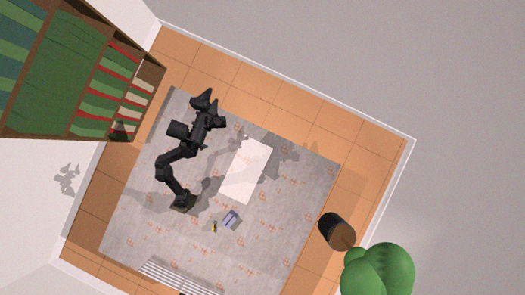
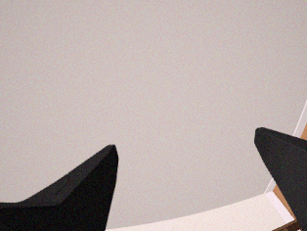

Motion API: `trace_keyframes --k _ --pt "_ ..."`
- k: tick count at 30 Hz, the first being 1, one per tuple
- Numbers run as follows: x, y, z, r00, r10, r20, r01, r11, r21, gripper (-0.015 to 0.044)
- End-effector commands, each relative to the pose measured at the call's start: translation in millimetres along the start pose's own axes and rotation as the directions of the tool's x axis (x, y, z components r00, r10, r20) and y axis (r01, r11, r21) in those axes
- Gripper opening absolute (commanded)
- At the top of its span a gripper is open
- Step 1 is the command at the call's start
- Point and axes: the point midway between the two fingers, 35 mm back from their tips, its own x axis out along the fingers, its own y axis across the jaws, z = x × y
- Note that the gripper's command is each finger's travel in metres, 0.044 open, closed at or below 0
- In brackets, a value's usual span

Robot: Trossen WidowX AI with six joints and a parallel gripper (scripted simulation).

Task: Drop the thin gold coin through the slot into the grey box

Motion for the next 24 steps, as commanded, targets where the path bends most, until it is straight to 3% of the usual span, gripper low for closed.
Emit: trace_keyframes --k 1,9,15,24 --pt "0 0 1 1.0 -0.001 0.003 0.001 1.0 0.0 0.0374" --pt "-15 -37 80 0.981 -0.054 0.185 0.052 0.999 0.014 0.0164" --pt "-36 -43 129 0.938 -0.036 0.344 0.035 0.999 0.01 0.0161" --pt "-89 -94 219 0.824 -0.14 0.549 0.132 0.99 0.055 0.0161"
